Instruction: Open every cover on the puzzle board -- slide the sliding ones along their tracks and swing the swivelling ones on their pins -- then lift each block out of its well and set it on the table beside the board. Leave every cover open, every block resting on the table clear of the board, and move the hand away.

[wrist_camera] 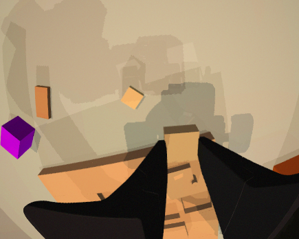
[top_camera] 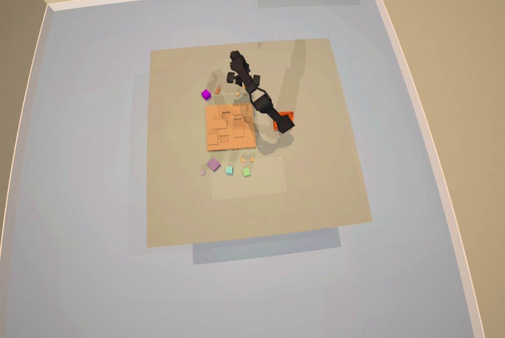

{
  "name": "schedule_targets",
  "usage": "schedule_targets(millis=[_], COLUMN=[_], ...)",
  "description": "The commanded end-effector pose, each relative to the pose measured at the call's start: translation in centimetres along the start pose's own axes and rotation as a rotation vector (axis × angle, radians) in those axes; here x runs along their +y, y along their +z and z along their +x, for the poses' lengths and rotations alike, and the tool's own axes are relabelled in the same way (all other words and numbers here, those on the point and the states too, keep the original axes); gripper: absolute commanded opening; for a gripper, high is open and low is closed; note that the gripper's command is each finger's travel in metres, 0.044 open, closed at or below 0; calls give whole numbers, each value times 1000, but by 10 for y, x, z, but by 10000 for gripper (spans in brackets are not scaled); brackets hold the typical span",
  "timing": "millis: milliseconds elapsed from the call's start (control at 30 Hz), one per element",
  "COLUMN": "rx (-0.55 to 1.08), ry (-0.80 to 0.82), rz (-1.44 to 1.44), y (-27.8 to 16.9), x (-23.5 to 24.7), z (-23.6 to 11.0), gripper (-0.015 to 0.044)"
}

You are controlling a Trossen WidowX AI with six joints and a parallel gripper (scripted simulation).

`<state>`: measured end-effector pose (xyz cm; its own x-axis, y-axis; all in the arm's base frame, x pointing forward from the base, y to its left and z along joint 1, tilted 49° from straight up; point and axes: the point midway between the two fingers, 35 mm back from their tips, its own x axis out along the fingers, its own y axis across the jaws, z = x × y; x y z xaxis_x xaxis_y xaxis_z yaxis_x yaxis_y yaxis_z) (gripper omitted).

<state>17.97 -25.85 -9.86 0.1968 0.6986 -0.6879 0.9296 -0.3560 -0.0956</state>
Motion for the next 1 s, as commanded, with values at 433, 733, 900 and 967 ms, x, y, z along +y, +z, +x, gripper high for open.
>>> schedule_targets(millis=[433,733,900,967], rx=[5,5,5,5], ry=[-6,-6,-5,-5], rz=[-4,-4,-5,-5], y=[17,17,18,18], x=[-15,-13,-13,-13], z=[16,31,39,42], gripper=[80,80,80,80])
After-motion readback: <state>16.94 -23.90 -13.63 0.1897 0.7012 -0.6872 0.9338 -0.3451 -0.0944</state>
